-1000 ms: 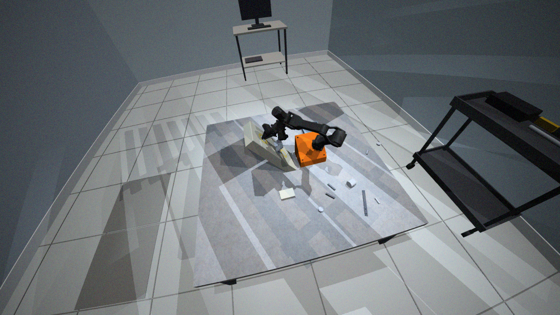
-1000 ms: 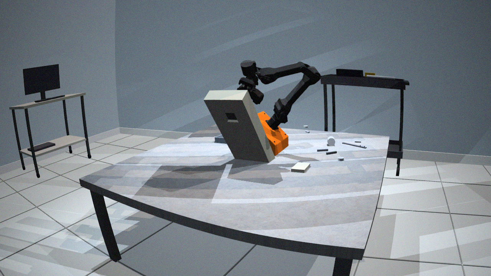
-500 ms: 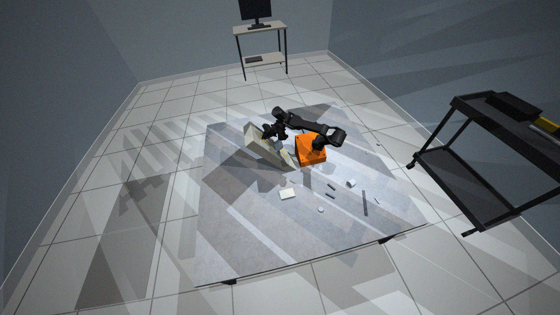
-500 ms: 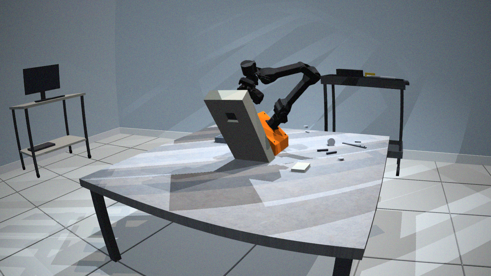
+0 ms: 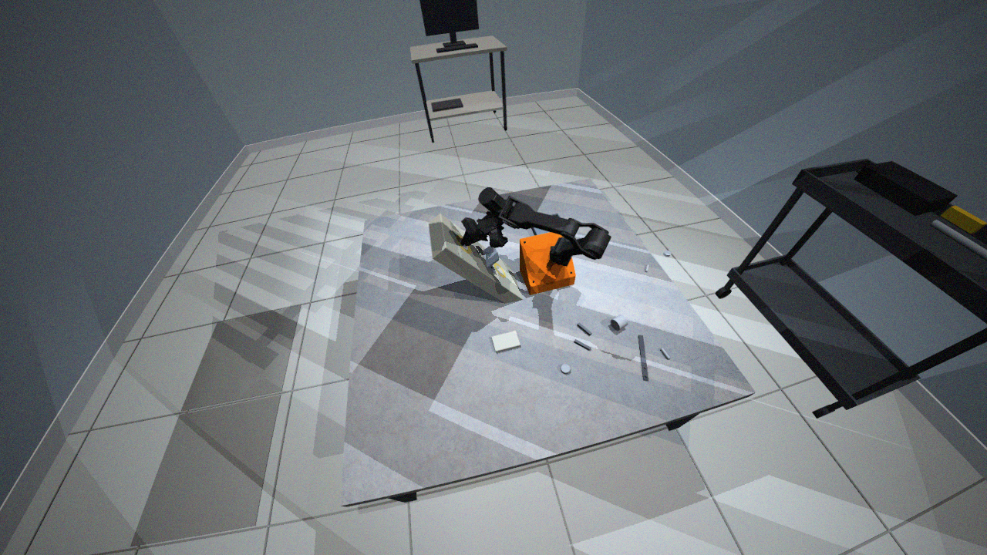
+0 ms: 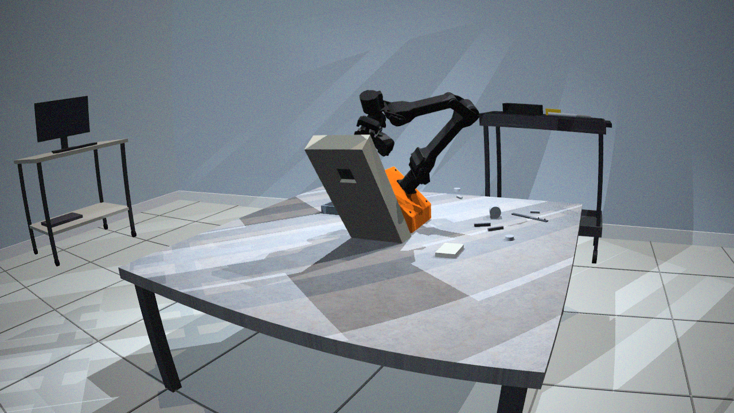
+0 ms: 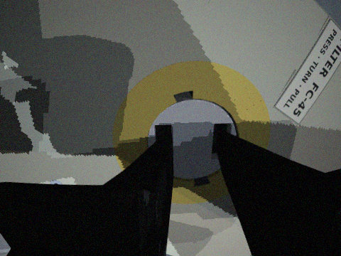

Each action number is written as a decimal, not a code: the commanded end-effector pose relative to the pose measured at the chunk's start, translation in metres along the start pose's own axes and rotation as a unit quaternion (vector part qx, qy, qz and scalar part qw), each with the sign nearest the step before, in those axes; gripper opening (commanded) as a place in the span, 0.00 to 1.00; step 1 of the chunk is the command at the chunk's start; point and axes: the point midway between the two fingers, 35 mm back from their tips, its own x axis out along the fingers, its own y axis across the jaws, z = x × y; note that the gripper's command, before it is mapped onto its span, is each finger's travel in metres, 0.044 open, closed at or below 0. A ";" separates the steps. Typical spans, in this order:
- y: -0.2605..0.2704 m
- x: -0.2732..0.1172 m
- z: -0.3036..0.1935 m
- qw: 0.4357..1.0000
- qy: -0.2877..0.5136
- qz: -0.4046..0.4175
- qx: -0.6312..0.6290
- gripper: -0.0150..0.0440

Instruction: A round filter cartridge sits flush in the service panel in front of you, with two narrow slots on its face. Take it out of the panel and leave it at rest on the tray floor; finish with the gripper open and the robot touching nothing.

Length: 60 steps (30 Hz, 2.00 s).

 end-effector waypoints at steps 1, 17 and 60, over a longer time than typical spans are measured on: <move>0.002 0.004 0.000 1.000 0.001 0.002 0.004 0.44; 0.002 0.010 0.000 1.000 0.001 0.002 0.005 0.44; 0.002 0.015 0.000 0.985 0.001 0.002 0.173 0.25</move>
